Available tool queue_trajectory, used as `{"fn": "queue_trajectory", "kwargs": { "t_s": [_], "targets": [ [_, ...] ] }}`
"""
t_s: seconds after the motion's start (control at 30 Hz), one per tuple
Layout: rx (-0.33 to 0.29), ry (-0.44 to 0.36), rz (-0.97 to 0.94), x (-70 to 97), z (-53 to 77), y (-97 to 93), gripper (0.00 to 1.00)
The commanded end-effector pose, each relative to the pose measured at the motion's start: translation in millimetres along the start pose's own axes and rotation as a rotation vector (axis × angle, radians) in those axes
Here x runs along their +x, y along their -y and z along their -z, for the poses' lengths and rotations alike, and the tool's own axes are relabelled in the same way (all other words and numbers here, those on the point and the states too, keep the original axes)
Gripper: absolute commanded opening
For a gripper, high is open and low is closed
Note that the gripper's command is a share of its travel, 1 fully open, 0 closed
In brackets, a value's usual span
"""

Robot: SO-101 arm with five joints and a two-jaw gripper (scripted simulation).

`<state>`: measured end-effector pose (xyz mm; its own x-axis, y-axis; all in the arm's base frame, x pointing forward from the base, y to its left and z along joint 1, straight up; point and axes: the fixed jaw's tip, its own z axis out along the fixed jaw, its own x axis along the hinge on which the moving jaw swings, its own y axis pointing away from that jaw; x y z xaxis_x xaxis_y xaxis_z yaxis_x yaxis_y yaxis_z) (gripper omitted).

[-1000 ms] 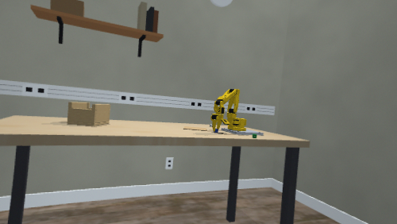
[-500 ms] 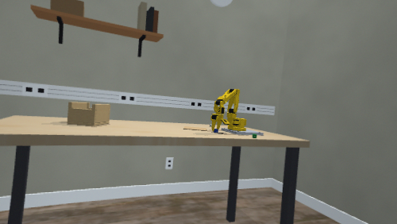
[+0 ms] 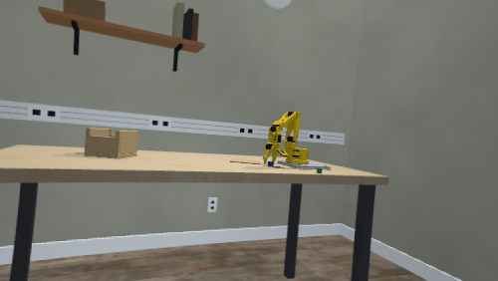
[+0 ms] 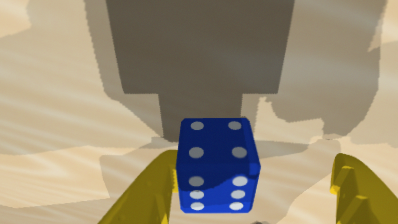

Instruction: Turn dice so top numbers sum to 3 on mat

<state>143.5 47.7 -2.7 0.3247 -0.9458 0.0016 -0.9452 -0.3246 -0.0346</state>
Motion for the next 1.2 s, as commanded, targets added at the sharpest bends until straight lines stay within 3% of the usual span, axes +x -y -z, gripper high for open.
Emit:
{"fn": "queue_trajectory", "kwargs": {
  "t_s": [0.0, 0.3, 0.9, 1.17],
  "targets": [
    [-0.024, 0.002, 0.0, -1.2, -3.8, -5.0, 0.29],
    [-0.024, 0.002, 0.0, -1.2, 3.0, -3.3, 0.29],
    [-0.024, 0.002, 0.0, -1.1, 52.1, -2.3, 0.29],
    [-0.024, 0.002, 0.0, -1.1, 55.7, -3.0, 0.29]
  ]
}}
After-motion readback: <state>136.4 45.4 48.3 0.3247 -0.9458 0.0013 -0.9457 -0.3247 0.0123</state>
